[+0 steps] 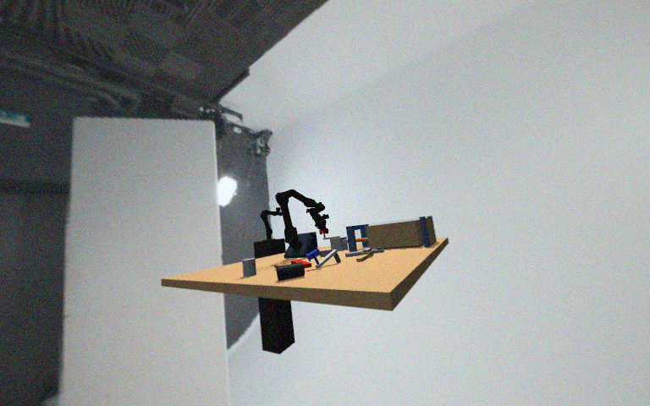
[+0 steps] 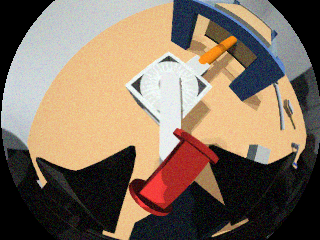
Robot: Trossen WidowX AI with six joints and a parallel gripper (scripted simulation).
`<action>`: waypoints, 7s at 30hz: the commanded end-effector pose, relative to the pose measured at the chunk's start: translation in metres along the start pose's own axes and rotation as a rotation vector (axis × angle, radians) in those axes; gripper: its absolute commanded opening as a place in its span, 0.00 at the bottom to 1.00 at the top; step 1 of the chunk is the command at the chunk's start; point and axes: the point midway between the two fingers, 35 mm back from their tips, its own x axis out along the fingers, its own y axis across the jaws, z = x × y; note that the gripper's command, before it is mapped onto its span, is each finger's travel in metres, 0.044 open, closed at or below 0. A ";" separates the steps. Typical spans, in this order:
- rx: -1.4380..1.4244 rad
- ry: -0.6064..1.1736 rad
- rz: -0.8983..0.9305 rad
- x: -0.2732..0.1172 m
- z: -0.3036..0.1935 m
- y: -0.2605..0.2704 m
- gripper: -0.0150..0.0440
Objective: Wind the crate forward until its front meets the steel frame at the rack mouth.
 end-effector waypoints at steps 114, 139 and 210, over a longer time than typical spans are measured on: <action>-0.004 0.408 -0.006 -0.058 0.027 -0.001 0.25; -0.012 0.438 -0.004 -0.055 0.026 -0.001 0.25; 0.609 0.000 -0.279 0.000 0.000 0.002 0.87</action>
